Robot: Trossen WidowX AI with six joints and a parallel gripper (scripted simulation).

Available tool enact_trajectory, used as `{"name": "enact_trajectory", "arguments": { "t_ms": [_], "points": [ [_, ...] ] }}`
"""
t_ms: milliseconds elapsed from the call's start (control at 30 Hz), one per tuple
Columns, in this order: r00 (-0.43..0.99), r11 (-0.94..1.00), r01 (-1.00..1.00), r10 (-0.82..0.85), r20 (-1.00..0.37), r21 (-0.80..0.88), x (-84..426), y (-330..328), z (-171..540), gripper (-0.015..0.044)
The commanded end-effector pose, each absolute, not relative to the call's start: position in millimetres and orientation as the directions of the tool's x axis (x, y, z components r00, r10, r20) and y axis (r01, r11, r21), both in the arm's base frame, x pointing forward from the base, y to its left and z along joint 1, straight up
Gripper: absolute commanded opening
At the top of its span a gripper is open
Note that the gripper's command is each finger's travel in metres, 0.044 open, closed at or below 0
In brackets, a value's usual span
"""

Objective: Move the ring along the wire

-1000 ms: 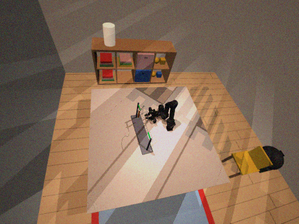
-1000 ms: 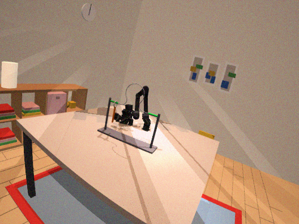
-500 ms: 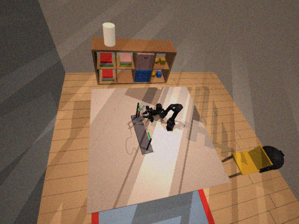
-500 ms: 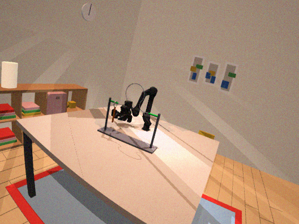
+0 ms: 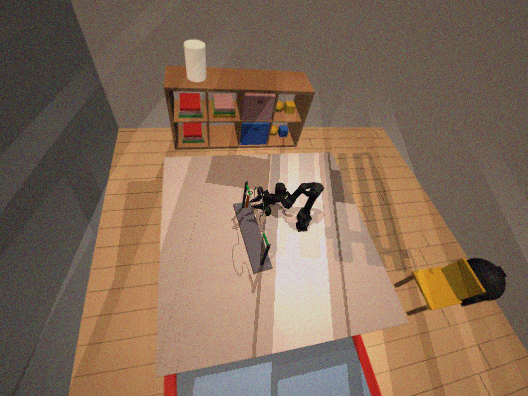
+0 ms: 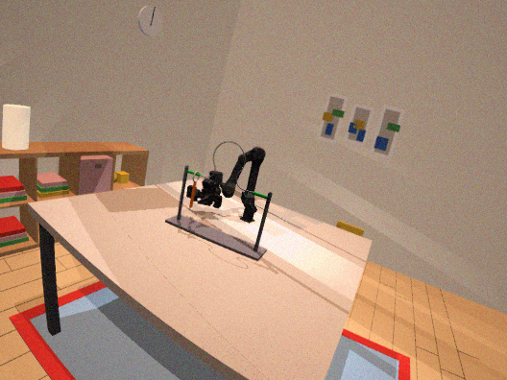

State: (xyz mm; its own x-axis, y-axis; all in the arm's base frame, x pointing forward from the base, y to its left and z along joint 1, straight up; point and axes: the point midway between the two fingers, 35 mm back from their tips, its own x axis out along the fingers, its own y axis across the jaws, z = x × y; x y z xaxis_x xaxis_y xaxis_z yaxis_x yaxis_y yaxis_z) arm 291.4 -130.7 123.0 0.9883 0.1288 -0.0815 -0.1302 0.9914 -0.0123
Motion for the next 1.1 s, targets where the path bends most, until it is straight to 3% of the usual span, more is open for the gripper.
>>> {"name": "enact_trajectory", "arguments": {
  "t_ms": [0, 1067],
  "points": [
    [0.989, 0.992, -0.126, 0.125, -0.078, -0.015, 299.3, -131.8, 124.2, 0.016],
    [0.99, 0.992, -0.126, 0.125, -0.072, -0.014, 348.6, -122.8, 120.7, 0.016]
  ]
}}
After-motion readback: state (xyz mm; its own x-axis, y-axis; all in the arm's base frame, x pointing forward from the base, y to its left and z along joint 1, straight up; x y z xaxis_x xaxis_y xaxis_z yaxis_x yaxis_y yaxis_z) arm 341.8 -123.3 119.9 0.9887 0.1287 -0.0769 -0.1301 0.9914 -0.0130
